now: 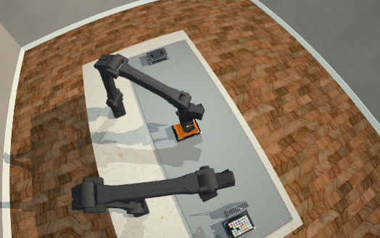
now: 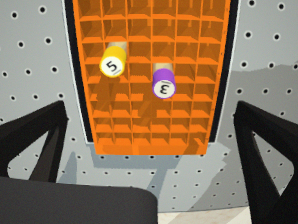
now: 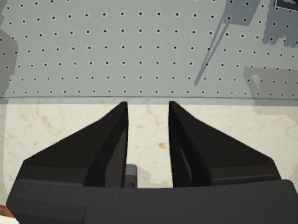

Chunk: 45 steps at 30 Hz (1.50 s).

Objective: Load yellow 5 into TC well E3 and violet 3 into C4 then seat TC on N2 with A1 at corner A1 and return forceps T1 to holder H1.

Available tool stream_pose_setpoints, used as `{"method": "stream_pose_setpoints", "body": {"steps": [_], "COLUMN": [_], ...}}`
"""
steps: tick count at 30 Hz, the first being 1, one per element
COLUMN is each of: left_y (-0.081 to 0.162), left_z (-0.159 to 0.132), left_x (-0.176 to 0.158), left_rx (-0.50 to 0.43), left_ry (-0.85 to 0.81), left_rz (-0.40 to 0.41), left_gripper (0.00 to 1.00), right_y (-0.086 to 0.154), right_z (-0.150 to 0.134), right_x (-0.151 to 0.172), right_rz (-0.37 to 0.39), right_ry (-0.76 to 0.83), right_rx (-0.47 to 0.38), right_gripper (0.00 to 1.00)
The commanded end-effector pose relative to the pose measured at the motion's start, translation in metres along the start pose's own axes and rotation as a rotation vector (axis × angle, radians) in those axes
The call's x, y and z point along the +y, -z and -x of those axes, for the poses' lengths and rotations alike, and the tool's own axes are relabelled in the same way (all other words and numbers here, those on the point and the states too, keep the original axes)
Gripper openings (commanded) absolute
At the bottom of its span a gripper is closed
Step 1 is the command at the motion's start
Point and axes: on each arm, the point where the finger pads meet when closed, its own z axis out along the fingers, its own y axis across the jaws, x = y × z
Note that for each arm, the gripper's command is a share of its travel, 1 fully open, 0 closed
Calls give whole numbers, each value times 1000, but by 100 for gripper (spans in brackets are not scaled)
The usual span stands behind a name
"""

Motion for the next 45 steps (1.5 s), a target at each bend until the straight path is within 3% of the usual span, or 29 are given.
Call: {"method": "stream_pose_setpoints", "body": {"steps": [1, 3, 11, 13, 24, 27, 31, 38, 43, 45], "left_y": [29, 15, 12, -10, -25, -17, -37, -49, -47, -34], "left_z": [21, 11, 17, 6, 11, 9, 7, 7, 15, 14], "left_x": [-14, -8, -10, 0, -1, 0, 2, 2, -4, -4], "left_rx": [-60, -32, -41, -5, -13, -25, -4, -4, -21, -38], "left_ry": [12, 3, 12, 12, 9, 7, 7, 7, 7, 7], "left_rz": [-47, -25, -31, -1, -7, -17, 0, 0, -14, -28], "left_gripper": [100, 100, 100, 100, 100, 100, 100, 100, 100, 100], "right_y": [12, 12, 12, 12, 12, 12, 12, 12, 12, 12], "right_z": [8, 8, 8, 8, 8, 8, 8, 8, 8, 8], "right_x": [-3, -3, -3, -3, -3, -3, -3, -3, -3, -3], "right_rz": [-6, -6, -6, -6, -6, -6, -6, -6, -6, -6], "right_ry": [-14, -14, -14, -14, -14, -14, -14, -14, -14, -14], "right_rx": [-29, -29, -29, -29, -29, -29, -29, -29, -29, -29], "right_gripper": [24, 24, 24, 24, 24, 24, 24, 24, 24, 24]}}
